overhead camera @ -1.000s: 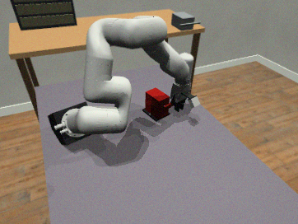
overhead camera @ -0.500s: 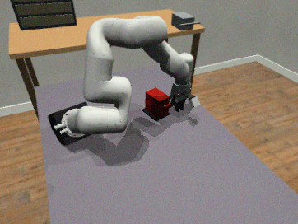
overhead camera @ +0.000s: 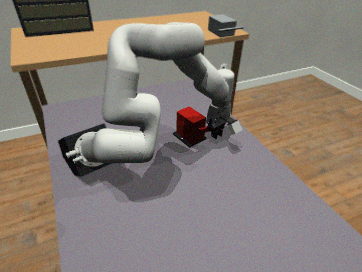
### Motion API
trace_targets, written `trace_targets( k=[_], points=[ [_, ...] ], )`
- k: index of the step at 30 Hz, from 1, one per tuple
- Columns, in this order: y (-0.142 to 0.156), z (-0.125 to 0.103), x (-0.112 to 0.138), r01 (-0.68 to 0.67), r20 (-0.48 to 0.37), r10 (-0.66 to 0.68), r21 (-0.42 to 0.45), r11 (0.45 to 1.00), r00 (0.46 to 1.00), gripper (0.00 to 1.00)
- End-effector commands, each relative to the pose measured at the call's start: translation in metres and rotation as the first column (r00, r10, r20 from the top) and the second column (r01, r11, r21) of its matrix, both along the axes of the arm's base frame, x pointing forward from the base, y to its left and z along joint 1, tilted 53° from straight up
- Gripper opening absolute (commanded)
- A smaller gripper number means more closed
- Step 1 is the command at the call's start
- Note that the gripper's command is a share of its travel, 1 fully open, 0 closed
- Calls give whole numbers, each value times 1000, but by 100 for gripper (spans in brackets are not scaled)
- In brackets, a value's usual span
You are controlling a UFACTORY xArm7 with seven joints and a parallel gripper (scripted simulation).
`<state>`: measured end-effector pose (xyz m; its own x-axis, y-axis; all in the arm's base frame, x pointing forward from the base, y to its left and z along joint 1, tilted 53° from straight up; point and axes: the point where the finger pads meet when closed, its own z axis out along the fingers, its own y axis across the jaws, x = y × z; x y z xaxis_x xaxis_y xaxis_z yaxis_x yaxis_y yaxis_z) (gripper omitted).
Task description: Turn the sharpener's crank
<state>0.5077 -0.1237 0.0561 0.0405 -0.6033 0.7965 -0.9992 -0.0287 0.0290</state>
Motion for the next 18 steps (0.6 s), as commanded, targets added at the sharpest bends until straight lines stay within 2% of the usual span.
trace_targets(
  k=[1, 18],
  points=[
    [-4, -4, -1, -3, 2, 3, 1, 1000, 1000, 0],
    [-27, -20, -23, -3, 2, 3, 1, 1000, 1000, 0]
  ],
)
